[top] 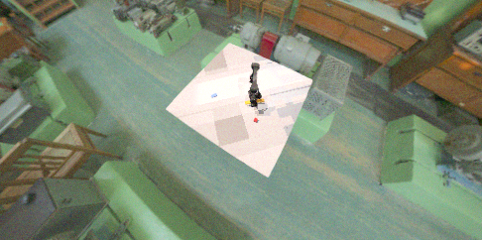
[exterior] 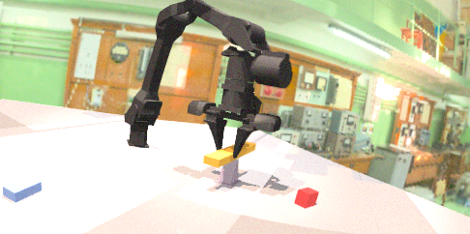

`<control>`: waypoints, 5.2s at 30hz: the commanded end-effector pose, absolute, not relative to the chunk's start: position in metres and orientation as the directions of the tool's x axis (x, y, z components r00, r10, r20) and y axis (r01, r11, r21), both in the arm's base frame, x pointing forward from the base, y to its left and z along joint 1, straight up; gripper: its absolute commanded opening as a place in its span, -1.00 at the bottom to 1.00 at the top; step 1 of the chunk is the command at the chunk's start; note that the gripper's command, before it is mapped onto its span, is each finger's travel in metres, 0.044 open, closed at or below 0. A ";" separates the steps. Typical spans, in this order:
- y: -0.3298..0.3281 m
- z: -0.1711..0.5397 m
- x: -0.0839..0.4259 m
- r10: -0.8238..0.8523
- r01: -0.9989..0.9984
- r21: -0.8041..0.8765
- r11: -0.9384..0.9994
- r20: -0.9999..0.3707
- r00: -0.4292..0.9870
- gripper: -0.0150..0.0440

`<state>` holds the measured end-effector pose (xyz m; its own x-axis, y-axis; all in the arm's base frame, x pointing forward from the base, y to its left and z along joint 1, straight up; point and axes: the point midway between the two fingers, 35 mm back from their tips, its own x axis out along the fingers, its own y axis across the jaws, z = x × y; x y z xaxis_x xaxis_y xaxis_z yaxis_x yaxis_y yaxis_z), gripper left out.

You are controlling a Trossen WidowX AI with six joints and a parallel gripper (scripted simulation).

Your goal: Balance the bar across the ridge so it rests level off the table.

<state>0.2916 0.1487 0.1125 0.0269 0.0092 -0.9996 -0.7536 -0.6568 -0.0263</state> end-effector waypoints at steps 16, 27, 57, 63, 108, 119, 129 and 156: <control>0.149 0.114 0.292 0.013 -0.751 -0.028 -0.659 -1.000 0.026 -0.49; 0.149 0.114 0.292 0.013 -0.751 -0.028 -0.659 -1.000 0.026 -0.49; 0.149 0.114 0.292 0.013 -0.751 -0.028 -0.659 -1.000 0.026 -0.49; 0.149 0.114 0.292 0.013 -0.751 -0.028 -0.659 -1.000 0.026 -0.49; 0.149 0.113 0.291 0.008 -0.754 -0.025 -0.657 -1.000 0.025 -0.49; 0.149 0.113 0.291 0.008 -0.754 -0.025 -0.657 -1.000 0.025 0.07; 0.149 0.113 0.291 0.008 -0.754 -0.025 -0.657 -1.000 0.025 0.07; 0.149 0.113 0.291 0.008 -0.754 -0.025 -0.657 -1.000 0.025 0.09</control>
